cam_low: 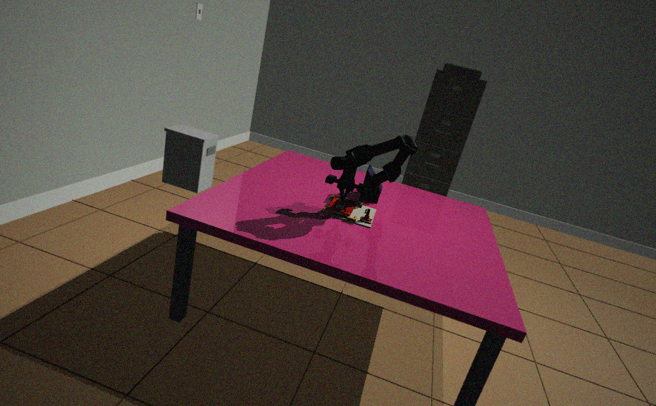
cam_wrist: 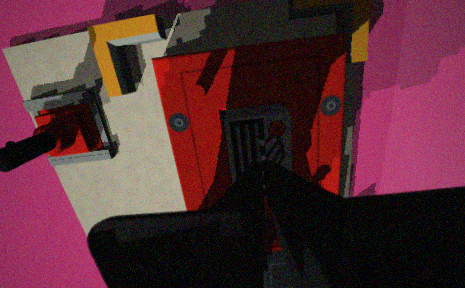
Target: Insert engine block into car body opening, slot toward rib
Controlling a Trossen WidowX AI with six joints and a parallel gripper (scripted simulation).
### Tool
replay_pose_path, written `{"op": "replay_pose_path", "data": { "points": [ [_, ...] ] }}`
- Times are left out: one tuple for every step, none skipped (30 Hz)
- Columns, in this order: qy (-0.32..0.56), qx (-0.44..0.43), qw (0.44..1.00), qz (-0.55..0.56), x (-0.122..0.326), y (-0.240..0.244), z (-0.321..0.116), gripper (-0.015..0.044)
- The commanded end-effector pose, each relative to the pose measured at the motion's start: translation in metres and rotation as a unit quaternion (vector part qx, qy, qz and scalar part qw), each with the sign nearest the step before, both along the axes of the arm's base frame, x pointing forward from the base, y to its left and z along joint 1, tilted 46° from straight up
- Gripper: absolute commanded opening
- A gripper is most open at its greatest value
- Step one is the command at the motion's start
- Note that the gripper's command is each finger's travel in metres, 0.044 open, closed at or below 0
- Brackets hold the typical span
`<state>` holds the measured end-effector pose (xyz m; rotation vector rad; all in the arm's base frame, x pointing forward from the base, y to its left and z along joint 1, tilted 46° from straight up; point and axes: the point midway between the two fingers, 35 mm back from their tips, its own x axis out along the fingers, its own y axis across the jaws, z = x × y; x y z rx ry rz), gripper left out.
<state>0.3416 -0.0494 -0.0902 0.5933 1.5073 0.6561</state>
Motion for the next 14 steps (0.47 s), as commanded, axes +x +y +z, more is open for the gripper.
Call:
{"op": "replay_pose_path", "data": {
  "points": [
    [0.000, -0.002, 1.000, 0.002, -0.0004, -0.0006, 0.0000, 0.0000],
    [0.000, -0.002, 1.000, 0.002, -0.0004, -0.0006, 0.0000, 0.0000],
    [0.000, -0.002, 1.000, 0.002, -0.0004, -0.0005, -0.0002, 0.0000],
    [0.000, -0.001, 1.000, 0.001, -0.0002, -0.0003, 0.0000, 0.0000],
    [0.000, -0.002, 1.000, 0.002, -0.0004, -0.0006, 0.0000, 0.0000],
    [0.000, -0.002, 1.000, 0.002, -0.0004, -0.0006, 0.0000, 0.0000],
    [0.000, -0.002, 1.000, 0.002, -0.0004, -0.0006, 0.0000, 0.0000],
    [0.000, -0.002, 1.000, 0.002, -0.0004, -0.0006, 0.0000, 0.0000],
    [0.000, -0.002, 1.000, 0.002, -0.0004, -0.0006, 0.0000, 0.0000],
    [0.000, -0.002, 1.000, 0.002, -0.0004, -0.0006, 0.0000, 0.0000],
    [0.000, -0.002, 1.000, 0.002, -0.0004, -0.0006, 0.0000, 0.0000],
    [0.000, -0.002, 1.000, 0.002, -0.0004, -0.0006, 0.0000, 0.0000],
    [0.000, -0.002, 1.000, 0.002, -0.0004, -0.0006, 0.0000, 0.0026],
    [0.000, -0.002, 1.000, 0.002, -0.0004, -0.0006, 0.0000, 0.0053]
  ]
}}
